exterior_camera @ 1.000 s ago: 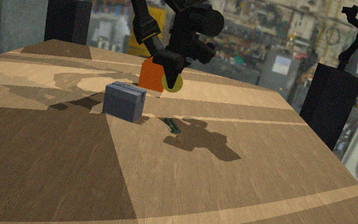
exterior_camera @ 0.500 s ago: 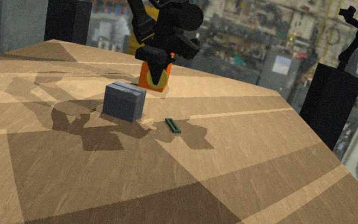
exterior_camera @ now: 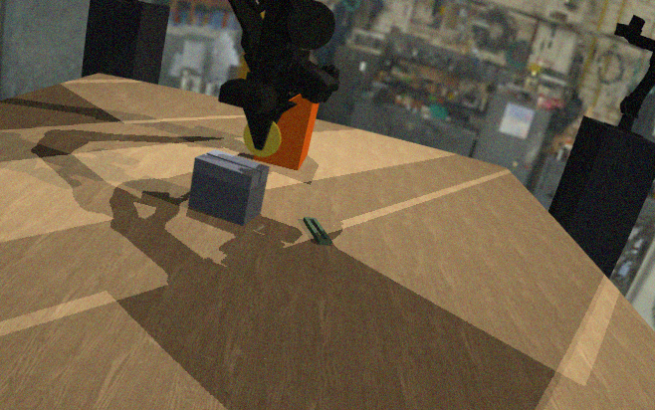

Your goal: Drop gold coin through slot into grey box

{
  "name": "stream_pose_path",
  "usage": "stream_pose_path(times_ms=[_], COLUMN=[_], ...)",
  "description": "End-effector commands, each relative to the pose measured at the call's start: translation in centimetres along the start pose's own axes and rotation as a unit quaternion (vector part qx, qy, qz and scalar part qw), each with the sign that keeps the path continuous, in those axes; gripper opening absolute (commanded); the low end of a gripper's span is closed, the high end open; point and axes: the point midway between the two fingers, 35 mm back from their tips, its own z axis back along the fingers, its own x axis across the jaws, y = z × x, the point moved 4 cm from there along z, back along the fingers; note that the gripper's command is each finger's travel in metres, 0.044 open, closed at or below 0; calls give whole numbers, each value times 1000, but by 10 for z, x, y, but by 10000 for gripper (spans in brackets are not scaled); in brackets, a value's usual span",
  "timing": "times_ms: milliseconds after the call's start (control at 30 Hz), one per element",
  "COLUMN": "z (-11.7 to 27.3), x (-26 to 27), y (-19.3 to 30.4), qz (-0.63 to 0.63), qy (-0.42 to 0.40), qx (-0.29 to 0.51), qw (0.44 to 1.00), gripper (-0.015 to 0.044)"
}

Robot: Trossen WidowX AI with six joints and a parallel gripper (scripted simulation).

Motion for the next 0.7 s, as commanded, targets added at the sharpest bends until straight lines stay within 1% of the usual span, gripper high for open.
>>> stream_pose_path(times_ms=[0,333,667], z=[2,0,-2], x=[-1,-1,0], y=[12,36,30], qz=[-1,-1,-1], qy=[5,5,0], qx=[0,3,3], qw=[1000,1000,1000], gripper=[0,0,0])
